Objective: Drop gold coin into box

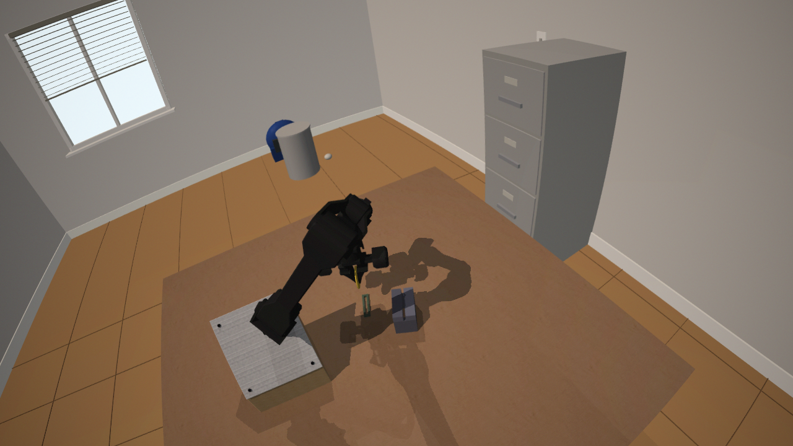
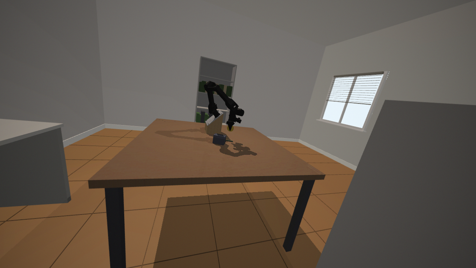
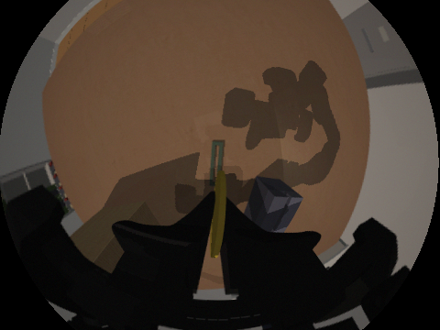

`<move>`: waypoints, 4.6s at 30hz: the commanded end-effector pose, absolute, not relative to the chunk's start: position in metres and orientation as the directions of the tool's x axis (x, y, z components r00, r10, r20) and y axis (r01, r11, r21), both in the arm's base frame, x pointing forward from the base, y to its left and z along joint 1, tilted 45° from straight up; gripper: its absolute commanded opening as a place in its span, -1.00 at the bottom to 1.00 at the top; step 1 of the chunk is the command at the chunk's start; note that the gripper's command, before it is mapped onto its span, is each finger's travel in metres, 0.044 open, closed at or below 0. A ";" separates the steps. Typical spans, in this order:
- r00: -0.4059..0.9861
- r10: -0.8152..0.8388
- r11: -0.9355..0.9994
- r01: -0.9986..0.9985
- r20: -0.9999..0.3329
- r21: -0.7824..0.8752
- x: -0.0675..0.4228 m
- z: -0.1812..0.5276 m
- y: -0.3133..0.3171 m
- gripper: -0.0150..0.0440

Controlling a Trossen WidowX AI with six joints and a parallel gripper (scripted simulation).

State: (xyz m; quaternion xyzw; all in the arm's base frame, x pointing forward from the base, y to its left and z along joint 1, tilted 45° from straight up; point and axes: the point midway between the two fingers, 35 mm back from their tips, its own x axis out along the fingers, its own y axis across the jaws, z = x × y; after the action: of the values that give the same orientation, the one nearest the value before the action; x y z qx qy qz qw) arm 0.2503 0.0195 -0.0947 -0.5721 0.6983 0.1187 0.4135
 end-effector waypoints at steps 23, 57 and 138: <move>-0.010 -0.689 0.352 -0.879 -0.725 -0.322 0.279 -0.072 -0.001 -0.49; -0.007 -0.701 0.343 -0.880 -0.713 -0.328 0.321 -0.023 -0.053 -0.49; -0.010 -0.695 0.348 -0.880 -0.719 -0.324 0.324 -0.029 -0.072 0.05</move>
State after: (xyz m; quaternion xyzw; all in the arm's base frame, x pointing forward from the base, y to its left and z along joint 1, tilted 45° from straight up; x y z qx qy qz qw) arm 0.3241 -0.0721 -0.0293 -0.5611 0.7020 0.1092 0.4249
